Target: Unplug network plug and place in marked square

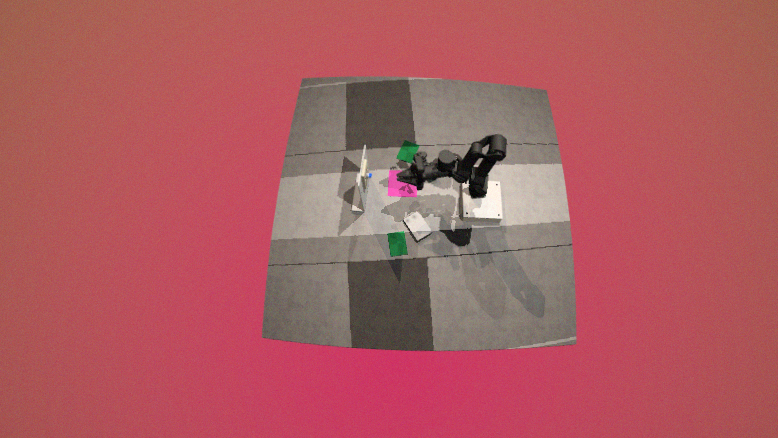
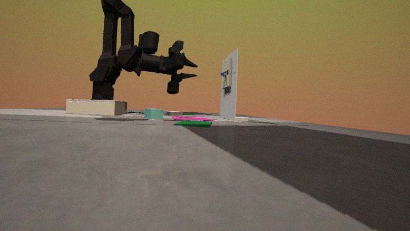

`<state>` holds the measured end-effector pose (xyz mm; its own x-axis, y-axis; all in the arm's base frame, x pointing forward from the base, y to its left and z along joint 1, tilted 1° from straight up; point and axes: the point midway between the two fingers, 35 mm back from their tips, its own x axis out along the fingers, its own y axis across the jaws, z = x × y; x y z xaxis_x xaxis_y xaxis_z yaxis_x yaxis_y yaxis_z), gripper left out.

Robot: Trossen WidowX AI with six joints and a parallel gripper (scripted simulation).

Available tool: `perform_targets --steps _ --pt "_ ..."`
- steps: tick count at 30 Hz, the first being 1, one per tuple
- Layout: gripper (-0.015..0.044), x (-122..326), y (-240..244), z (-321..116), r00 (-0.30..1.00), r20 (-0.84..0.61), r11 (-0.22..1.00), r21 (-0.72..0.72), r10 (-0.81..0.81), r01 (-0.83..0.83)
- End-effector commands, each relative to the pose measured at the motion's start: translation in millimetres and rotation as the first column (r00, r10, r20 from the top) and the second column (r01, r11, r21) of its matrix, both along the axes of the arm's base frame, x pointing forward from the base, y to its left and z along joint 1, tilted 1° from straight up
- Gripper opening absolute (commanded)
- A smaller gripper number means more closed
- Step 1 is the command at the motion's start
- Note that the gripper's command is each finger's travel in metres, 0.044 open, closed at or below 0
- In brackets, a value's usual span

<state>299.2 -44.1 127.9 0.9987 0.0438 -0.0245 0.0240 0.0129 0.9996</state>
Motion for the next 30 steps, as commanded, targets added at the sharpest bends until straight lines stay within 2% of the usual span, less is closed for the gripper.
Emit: perform_targets --steps 1,10,30 --pt "0.0156 15.2 -4.0 3.3 1.0 0.014 1.0 0.006 -0.008 0.008" --pt "0.0156 43.8 -9.7 1.0 0.999 0.028 1.0 0.015 -0.02 0.019" --pt "0.0156 68.6 -15.9 2.2 0.999 0.032 1.0 0.014 -0.021 0.021"
